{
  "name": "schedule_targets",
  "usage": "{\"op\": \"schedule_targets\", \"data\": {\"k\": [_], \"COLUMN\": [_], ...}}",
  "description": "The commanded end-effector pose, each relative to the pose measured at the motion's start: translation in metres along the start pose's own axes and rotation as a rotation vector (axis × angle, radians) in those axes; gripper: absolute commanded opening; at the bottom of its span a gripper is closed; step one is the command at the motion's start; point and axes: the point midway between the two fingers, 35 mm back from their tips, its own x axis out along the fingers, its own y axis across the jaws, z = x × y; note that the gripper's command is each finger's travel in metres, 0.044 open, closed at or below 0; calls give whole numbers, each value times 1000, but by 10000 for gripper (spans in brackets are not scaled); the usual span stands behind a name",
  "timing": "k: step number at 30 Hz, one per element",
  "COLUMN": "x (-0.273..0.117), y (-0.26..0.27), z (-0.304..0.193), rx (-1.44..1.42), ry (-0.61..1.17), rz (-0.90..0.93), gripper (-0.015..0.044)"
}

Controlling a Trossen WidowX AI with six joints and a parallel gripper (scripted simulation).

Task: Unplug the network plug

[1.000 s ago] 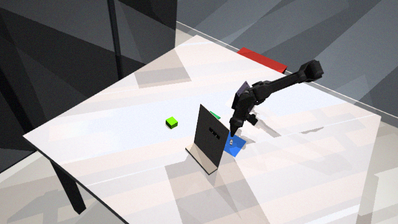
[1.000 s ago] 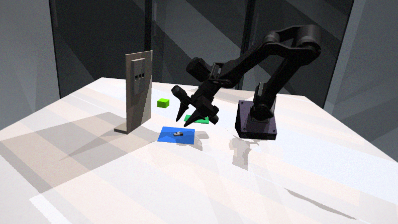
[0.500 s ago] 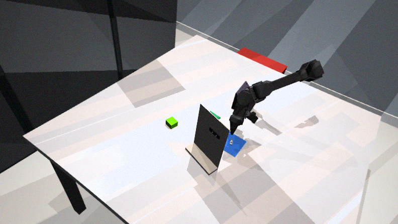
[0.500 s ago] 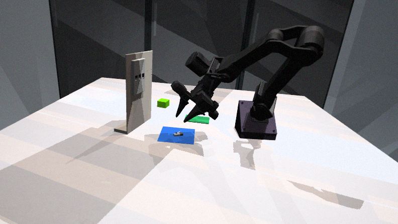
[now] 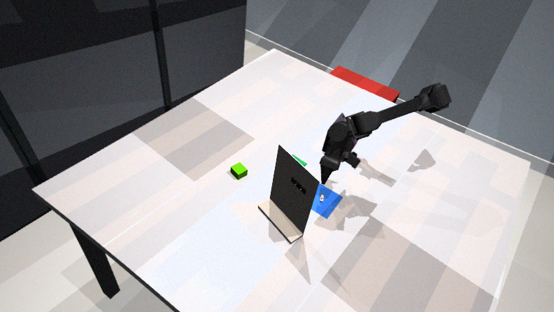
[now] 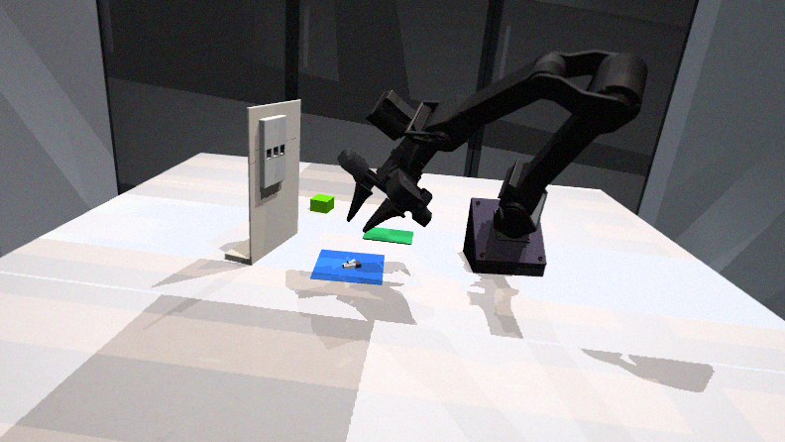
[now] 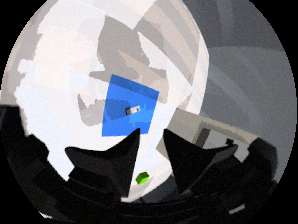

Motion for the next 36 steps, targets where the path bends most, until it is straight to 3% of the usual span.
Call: {"op": "schedule_targets", "data": {"k": [1,36], "x": [-5,-40], "y": [-3,-21], "z": [1,3], "rx": [-3,3], "ry": [-3,-4], "rz": [0,-5], "gripper": [156,156]}}
